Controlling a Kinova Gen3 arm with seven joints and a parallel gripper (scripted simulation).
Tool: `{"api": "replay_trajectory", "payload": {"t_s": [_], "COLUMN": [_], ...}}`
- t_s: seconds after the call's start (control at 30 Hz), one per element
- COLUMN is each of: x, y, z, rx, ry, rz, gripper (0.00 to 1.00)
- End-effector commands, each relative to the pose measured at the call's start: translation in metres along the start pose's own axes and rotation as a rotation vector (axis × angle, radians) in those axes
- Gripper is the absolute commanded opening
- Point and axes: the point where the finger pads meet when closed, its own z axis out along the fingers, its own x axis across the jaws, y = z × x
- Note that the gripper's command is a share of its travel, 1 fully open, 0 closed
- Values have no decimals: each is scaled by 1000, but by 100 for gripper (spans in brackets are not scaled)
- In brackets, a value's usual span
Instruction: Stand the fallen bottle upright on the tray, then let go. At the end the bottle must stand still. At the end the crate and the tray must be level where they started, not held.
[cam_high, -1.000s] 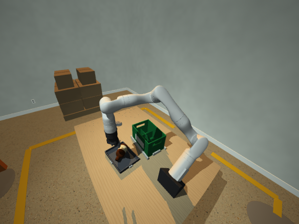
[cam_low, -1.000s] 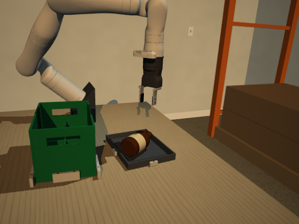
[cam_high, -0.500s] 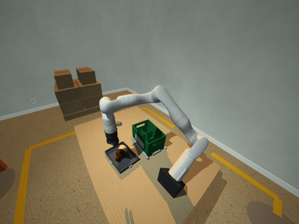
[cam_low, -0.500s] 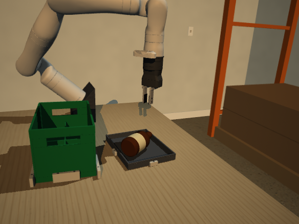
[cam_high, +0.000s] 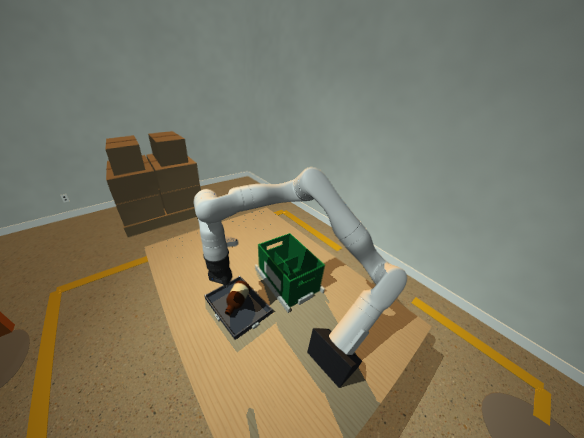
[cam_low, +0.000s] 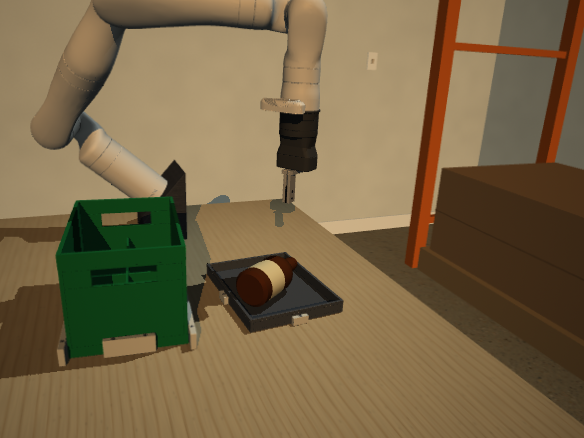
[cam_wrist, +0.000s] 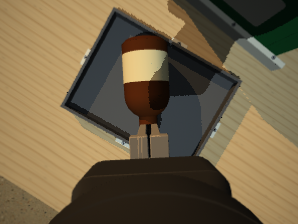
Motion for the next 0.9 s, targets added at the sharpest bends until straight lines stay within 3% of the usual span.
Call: {"api": "replay_trajectory", "payload": {"t_s": [0.0,0.6,0.63,0.87], "x": [0,0,0,0], "y": [0,0,0,0], "z": [-1,-1,-1,-1], "rx": [-1,-1,-1,-1], "ry": [-2,-2,-2,-2], "rz": [0,0,0,0], "gripper": [0,0,100,100]}}
